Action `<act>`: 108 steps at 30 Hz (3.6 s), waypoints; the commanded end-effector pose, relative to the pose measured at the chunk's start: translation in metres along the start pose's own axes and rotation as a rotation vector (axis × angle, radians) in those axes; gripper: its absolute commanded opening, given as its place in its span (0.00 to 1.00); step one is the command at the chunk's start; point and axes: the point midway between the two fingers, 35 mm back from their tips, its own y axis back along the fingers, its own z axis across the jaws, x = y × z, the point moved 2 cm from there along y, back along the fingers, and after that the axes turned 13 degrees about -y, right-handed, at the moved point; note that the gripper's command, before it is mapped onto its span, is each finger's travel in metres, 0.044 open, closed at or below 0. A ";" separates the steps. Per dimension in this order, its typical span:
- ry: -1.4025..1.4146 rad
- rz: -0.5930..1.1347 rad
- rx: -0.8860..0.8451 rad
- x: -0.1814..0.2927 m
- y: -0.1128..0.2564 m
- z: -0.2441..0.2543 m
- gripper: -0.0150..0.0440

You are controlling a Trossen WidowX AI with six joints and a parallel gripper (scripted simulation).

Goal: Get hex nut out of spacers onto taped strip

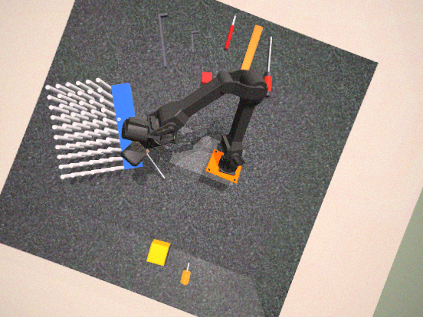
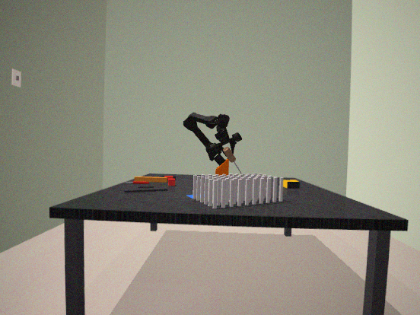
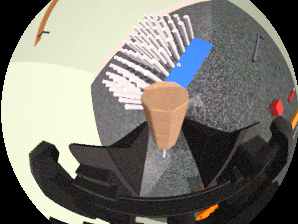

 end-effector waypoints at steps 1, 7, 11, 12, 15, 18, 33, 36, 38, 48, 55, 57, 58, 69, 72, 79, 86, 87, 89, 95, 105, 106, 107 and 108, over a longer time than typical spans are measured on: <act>0.136 0.011 -0.017 0.006 0.001 0.012 0.25; 0.341 0.021 -0.021 0.016 0.000 0.023 0.25; 0.479 0.025 -0.022 0.022 -0.001 0.030 0.25; 0.513 0.026 -0.023 0.023 -0.001 0.032 0.25; 0.616 0.028 -0.024 0.028 -0.001 0.037 0.25; 0.720 0.030 -0.026 0.033 -0.001 0.043 0.25; 1.238 0.038 -0.035 0.060 -0.002 0.067 0.25; 1.342 0.039 -0.036 0.065 -0.002 0.072 0.25; 1.411 0.040 -0.038 0.069 -0.002 0.075 0.25; 1.757 0.042 -0.043 0.090 -0.003 0.088 0.25; 1.999 0.042 -0.045 0.104 -0.003 0.097 0.25; 2.068 0.042 -0.046 0.109 -0.003 0.100 0.25; 2.102 0.042 -0.046 0.111 -0.003 0.101 0.25; 2.483 0.042 -0.047 0.136 -0.004 0.113 0.25; 2.587 0.043 -0.047 0.143 -0.004 0.116 0.25; 2.829 0.045 -0.044 0.159 -0.004 0.121 0.25; 3.070 0.050 -0.039 0.176 -0.005 0.126 0.25; 3.105 0.051 -0.038 0.178 -0.005 0.127 0.25; 3.174 0.053 -0.036 0.183 -0.005 0.128 0.25; 3.381 0.060 -0.029 0.197 -0.006 0.131 0.25; 3.726 0.082 -0.014 0.222 -0.008 0.135 0.25; 3.760 0.085 -0.012 0.224 -0.008 0.135 0.25; 3.795 0.088 -0.010 0.227 -0.008 0.135 0.25; 3.829 0.091 -0.008 0.229 -0.008 0.136 0.25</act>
